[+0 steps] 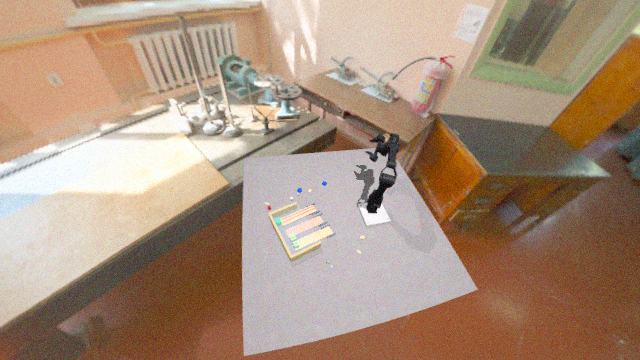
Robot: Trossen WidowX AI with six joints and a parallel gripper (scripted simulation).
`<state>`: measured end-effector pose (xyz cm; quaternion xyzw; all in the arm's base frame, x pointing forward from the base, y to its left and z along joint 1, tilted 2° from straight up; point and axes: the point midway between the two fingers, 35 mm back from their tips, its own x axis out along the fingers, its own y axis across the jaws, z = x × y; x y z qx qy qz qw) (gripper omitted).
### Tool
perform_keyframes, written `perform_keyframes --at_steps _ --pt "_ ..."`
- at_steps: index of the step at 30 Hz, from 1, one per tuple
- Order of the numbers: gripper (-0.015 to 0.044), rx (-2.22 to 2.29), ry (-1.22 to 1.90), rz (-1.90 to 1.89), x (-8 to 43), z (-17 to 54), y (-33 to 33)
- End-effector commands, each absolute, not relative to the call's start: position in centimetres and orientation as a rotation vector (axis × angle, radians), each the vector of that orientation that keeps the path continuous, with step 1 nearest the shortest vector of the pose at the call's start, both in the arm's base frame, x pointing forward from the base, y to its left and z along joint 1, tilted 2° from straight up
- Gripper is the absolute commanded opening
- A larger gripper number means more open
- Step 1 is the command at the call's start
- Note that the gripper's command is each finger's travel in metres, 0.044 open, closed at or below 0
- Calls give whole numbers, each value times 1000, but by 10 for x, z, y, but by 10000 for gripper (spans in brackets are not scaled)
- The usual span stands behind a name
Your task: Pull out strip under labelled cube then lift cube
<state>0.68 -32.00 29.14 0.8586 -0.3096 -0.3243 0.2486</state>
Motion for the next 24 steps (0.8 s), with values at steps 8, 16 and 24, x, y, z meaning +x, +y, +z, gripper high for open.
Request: perform_keyframes --at_steps 8,16,24 --pt "400 1909 -173 -879 141 263 -287" --pt "400 1481 216 -716 226 245 -225" --pt "400 1042 460 -493 280 231 -142"
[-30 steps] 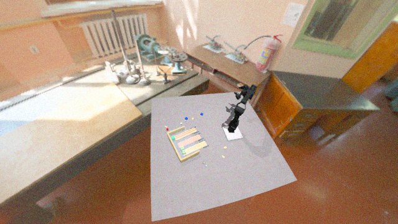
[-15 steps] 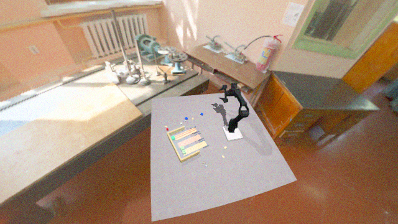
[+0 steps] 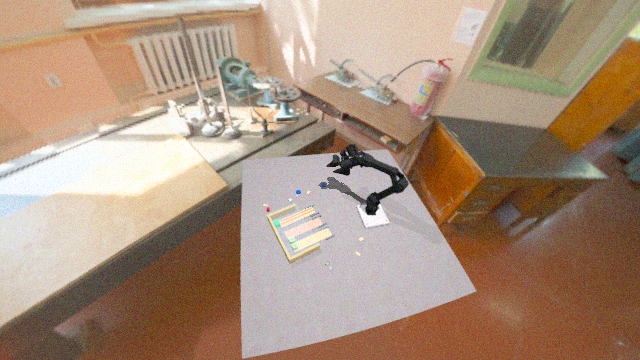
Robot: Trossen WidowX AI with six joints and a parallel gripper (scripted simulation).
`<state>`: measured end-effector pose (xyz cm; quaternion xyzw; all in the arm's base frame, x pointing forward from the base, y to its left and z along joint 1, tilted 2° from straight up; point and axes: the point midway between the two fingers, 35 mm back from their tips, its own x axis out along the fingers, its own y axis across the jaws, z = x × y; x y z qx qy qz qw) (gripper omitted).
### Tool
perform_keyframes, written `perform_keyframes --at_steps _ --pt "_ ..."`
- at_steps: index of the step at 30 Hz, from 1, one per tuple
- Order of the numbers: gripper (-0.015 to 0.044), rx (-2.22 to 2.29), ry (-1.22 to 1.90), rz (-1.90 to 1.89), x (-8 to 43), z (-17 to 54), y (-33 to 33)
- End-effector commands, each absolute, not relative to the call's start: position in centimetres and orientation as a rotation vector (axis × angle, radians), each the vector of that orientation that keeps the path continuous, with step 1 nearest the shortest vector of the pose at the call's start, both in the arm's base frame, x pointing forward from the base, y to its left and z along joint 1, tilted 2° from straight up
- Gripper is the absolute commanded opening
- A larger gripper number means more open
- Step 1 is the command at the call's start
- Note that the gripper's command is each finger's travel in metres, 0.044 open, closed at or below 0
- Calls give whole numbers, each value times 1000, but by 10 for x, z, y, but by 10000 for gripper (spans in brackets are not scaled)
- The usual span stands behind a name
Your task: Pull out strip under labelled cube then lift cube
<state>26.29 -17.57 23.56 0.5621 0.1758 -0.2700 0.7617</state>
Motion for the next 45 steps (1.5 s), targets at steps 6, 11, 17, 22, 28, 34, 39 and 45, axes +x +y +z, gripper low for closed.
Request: perform_keyframes --at_steps 6,11,17,22,28,34,39,45 --pt "400 693 573 -282 303 222 -73" --pt "400 395 619 -89 309 214 -14" --pt "400 41 615 146 301 206 55" --pt "400 -100 595 240 293 203 82" --pt "400 -100 595 240 293 203 82" --pt "347 -107 627 246 295 201 84" --pt "216 -164 864 283 308 176 104" --pt "59 -245 1145 319 319 144 127"
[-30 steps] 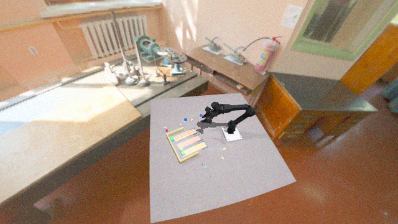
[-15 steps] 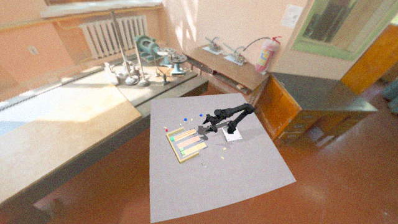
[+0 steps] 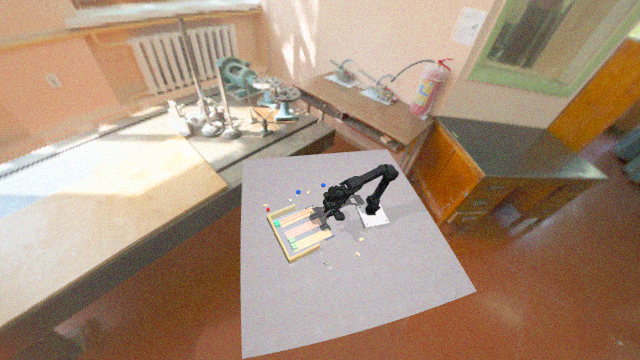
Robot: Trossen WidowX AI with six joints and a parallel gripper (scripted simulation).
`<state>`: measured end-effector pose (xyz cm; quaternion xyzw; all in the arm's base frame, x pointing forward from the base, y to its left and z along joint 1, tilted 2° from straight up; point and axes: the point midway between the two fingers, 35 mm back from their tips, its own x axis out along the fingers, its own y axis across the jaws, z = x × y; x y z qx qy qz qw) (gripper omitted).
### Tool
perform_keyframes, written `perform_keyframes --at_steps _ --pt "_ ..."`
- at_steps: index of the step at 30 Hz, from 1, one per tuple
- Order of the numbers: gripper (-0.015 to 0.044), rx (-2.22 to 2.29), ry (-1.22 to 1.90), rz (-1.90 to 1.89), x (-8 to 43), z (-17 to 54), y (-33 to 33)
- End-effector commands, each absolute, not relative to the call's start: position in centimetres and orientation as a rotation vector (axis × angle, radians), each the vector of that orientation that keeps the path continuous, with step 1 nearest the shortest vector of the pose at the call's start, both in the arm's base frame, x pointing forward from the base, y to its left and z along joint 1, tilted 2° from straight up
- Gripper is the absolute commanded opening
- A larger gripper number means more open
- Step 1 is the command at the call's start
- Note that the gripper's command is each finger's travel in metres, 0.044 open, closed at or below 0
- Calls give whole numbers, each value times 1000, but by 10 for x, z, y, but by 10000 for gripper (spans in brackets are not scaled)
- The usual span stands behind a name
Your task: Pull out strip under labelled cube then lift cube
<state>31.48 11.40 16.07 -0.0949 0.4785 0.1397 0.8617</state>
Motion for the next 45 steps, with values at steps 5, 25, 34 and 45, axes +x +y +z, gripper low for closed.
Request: perform_keyframes --at_steps 5,25,34,45 --pt "0 -318 1368 338 323 115 145" --pt "0 -372 1518 346 317 77 161" --pt "0 -372 1518 346 318 62 161" --pt "0 -372 1518 346 319 44 160"
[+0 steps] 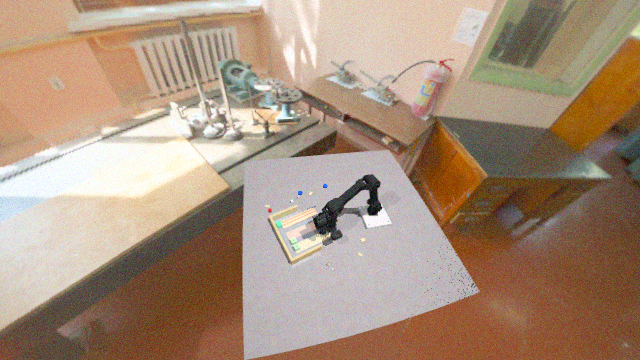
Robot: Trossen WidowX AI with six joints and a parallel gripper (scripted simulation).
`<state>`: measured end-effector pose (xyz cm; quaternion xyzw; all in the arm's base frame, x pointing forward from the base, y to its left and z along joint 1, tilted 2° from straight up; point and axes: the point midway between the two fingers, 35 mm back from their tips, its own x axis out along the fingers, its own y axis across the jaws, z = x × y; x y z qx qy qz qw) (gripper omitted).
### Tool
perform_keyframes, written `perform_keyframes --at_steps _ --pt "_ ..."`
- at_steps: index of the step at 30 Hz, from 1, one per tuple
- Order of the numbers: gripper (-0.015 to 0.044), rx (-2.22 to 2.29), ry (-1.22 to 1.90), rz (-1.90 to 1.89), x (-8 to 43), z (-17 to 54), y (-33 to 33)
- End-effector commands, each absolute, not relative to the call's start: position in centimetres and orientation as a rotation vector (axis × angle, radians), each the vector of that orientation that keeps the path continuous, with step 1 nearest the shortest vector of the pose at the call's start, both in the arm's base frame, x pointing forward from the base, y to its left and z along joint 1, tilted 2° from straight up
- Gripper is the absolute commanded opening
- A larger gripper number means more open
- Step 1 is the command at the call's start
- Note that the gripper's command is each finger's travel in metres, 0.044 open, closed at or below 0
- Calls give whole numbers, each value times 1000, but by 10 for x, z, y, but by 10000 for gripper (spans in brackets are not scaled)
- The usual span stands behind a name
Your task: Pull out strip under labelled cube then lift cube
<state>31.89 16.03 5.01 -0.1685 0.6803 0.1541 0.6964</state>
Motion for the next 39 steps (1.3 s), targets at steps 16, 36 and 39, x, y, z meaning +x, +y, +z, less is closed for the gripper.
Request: perform_keyframes --at_steps 16,36,39 --pt "0 -373 1519 346 318 24 159" --pt "0 -373 1519 346 318 24 159" --pt "0 -373 1519 346 318 23 159"
